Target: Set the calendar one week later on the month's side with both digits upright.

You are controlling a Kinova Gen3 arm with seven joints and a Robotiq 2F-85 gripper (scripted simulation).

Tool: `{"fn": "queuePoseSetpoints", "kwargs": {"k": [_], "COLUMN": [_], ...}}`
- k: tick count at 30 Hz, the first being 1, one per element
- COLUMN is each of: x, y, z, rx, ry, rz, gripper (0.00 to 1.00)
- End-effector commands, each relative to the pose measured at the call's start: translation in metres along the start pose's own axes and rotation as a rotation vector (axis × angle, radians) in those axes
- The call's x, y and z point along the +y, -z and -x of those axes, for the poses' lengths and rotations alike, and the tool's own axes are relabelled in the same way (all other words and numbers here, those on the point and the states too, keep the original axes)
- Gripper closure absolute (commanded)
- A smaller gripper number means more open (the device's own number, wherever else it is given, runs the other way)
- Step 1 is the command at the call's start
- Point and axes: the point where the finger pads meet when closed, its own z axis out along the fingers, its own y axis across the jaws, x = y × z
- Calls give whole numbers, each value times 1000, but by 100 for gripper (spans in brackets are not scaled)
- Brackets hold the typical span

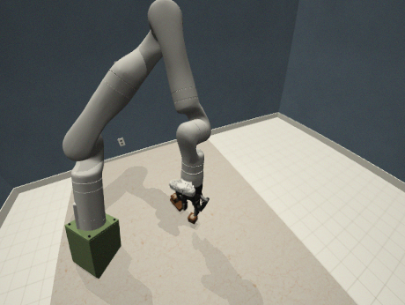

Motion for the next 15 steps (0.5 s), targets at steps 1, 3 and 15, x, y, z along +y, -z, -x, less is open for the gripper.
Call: {"fn": "queuePoseSetpoints", "kwargs": {"k": [1, 3, 15], "x": [4, 4, 2], "y": [0, 0, 4], "z": [8, 8, 8], "rx": [9, 14, 55], "ry": [26, 26, 24], "rz": [-1, -2, -15], "gripper": [52, 52, 52]}}
